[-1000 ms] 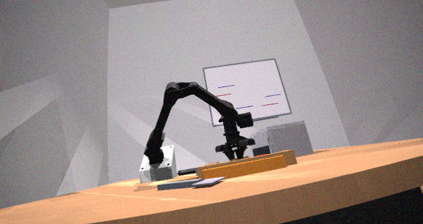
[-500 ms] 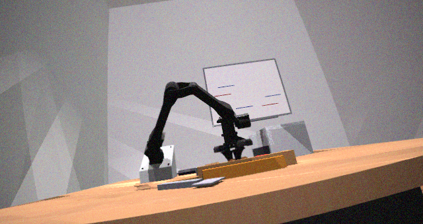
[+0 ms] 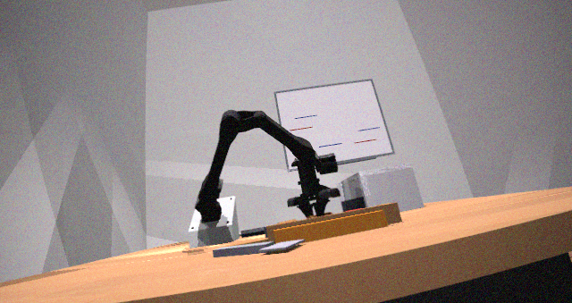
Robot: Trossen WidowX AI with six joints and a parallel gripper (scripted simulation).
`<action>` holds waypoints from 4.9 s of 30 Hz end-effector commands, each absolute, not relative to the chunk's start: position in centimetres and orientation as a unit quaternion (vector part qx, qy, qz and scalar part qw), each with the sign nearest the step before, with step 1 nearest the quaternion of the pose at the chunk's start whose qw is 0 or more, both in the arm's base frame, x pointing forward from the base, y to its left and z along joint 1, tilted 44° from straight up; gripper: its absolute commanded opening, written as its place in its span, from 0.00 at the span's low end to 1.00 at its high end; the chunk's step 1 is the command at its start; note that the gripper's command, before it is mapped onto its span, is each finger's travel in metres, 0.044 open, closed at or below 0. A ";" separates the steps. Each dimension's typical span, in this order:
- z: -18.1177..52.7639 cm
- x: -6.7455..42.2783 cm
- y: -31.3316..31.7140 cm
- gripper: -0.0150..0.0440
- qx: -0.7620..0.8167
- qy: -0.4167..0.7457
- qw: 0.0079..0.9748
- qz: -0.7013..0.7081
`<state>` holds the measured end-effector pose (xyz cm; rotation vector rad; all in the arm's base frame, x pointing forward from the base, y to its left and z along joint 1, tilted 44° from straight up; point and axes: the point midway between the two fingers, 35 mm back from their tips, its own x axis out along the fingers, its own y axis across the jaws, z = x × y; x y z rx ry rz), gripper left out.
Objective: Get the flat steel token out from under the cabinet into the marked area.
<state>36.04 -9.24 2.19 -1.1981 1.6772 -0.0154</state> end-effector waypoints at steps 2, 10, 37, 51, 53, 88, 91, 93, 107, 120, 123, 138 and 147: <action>2.5 35.3 -9.7 0.25 -0.496 0.700 0.514 -0.004; 3.0 34.6 -10.3 0.25 -0.496 0.700 0.514 -0.004; 4.8 32.2 -12.2 0.25 -0.497 0.700 0.513 -0.004; 5.8 31.0 -13.2 0.25 -0.497 0.701 0.512 -0.004; 5.9 30.8 -13.4 0.25 -0.497 0.701 0.512 -0.004; 7.7 29.5 -12.1 0.25 -0.501 0.701 0.508 0.002; 7.5 29.5 -11.8 0.25 -0.500 0.701 0.509 0.001; 7.3 29.4 -11.6 0.25 -0.499 0.701 0.509 0.001; 5.7 28.9 -10.0 0.25 -0.497 0.701 0.512 -0.002; 4.3 28.5 -8.6 0.25 -0.496 0.701 0.512 -0.002; 4.0 28.4 -8.3 0.25 -0.496 0.701 0.512 -0.002; 2.5 28.0 -6.7 0.25 -0.496 0.701 0.513 -0.002; 1.6 27.7 -5.8 0.25 -0.496 0.701 0.513 -0.001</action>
